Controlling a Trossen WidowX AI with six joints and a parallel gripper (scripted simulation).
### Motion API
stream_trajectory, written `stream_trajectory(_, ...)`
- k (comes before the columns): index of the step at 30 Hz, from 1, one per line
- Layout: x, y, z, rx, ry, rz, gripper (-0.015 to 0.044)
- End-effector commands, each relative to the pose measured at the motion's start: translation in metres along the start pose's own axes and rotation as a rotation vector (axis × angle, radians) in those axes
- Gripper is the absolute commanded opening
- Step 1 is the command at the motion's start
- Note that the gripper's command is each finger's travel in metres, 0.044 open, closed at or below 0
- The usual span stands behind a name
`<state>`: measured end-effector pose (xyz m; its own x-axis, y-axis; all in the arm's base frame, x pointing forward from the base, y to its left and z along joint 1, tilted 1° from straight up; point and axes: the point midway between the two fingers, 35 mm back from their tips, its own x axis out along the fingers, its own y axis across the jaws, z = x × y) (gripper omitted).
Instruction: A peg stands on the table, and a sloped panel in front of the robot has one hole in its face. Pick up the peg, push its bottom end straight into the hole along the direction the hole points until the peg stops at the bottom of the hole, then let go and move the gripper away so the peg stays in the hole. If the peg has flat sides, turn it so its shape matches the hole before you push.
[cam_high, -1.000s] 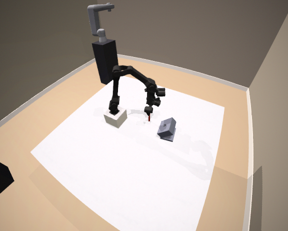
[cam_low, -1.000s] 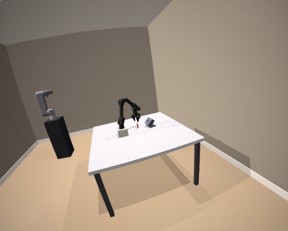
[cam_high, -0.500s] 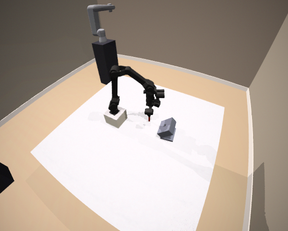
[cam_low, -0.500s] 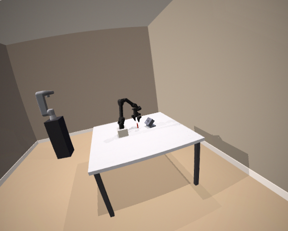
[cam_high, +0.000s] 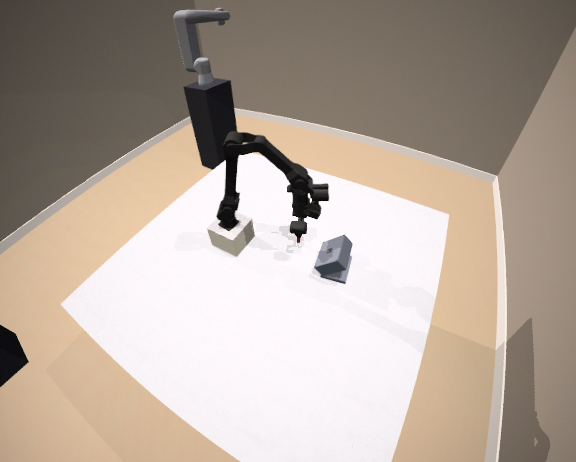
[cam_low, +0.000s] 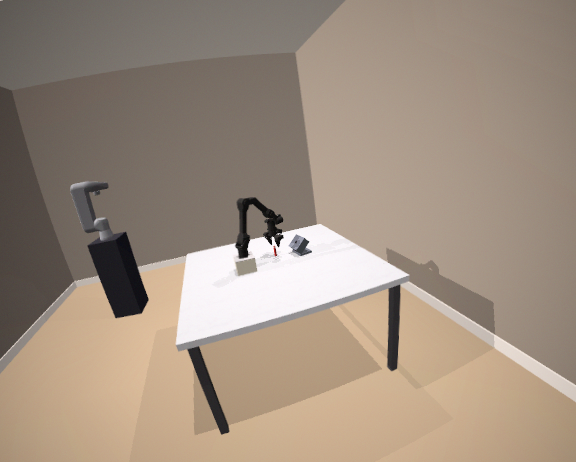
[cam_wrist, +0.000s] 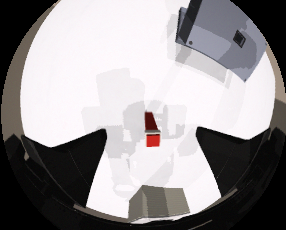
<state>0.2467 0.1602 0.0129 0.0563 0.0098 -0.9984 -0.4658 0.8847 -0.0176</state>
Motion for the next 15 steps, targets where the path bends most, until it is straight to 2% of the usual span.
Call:
stream_trajectory(1,0.011,0.0,-0.004,-0.004,0.019,0.003,0.044)
stream_trajectory(15,0.033,0.0,-0.006,-0.004,0.019,0.003,0.044)
